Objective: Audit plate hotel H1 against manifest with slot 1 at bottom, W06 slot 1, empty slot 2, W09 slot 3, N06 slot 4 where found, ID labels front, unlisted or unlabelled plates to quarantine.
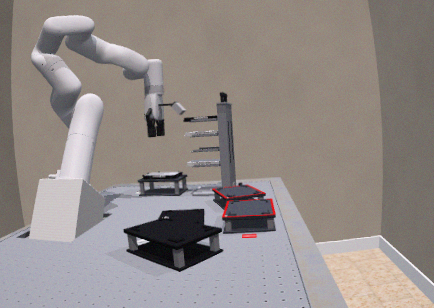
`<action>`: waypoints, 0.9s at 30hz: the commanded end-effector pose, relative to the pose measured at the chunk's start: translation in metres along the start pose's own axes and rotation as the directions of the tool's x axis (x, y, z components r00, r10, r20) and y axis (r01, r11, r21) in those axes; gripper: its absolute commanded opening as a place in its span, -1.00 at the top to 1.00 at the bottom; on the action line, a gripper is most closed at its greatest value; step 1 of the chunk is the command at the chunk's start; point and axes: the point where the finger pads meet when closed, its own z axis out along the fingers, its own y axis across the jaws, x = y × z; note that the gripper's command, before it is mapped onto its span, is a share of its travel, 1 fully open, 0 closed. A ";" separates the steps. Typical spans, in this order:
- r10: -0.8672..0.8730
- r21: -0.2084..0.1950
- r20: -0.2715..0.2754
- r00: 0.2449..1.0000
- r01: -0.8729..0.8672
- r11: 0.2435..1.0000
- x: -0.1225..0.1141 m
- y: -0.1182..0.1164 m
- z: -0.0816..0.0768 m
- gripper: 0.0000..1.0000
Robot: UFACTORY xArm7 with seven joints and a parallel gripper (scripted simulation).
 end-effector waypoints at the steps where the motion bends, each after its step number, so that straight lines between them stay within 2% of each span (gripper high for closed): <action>1: 0.000 0.003 -0.002 1.000 0.000 1.000 0.001 -0.001 0.005 -1.00; 27: 0.000 0.003 -0.002 1.000 0.000 1.000 0.001 -0.001 0.042 -1.00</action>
